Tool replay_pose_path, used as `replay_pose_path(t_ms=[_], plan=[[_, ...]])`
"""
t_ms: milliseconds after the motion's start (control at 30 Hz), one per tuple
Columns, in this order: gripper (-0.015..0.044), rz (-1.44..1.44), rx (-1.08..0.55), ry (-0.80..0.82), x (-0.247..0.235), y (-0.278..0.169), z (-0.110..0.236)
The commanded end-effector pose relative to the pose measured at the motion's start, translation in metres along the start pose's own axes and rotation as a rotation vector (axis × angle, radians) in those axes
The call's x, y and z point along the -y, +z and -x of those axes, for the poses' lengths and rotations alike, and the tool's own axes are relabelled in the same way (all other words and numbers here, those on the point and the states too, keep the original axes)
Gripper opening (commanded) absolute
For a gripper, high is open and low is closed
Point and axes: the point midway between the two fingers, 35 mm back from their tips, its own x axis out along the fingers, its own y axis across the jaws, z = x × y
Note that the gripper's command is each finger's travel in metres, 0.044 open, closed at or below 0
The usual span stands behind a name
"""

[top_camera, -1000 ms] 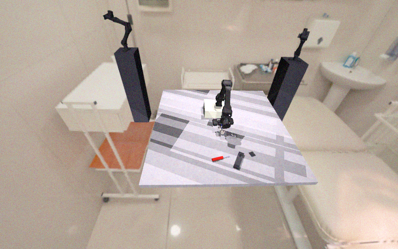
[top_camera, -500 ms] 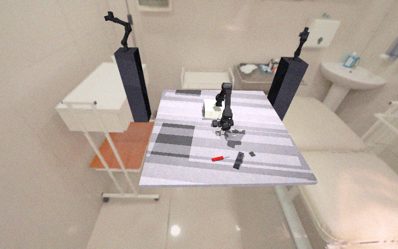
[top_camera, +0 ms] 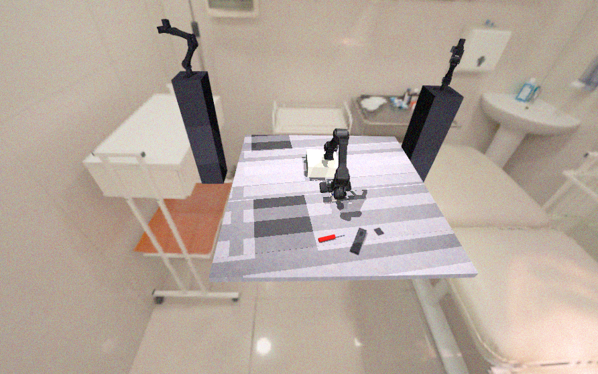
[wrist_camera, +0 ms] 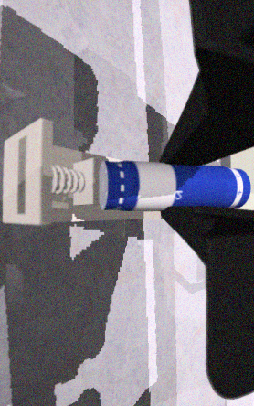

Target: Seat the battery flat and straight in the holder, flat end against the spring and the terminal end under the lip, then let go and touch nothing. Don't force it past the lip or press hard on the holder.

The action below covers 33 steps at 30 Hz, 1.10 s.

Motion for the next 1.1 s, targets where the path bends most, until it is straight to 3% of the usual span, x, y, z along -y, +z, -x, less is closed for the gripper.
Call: replay_pose_path(t_ms=[0, 1067], plan=[[0.0064, -0.005, -0.006, -0.004, 0.0, 0.002, 0.001], [0.0064, -0.006, -0.011, 0.006, 0.001, 0.019, 0.008]])
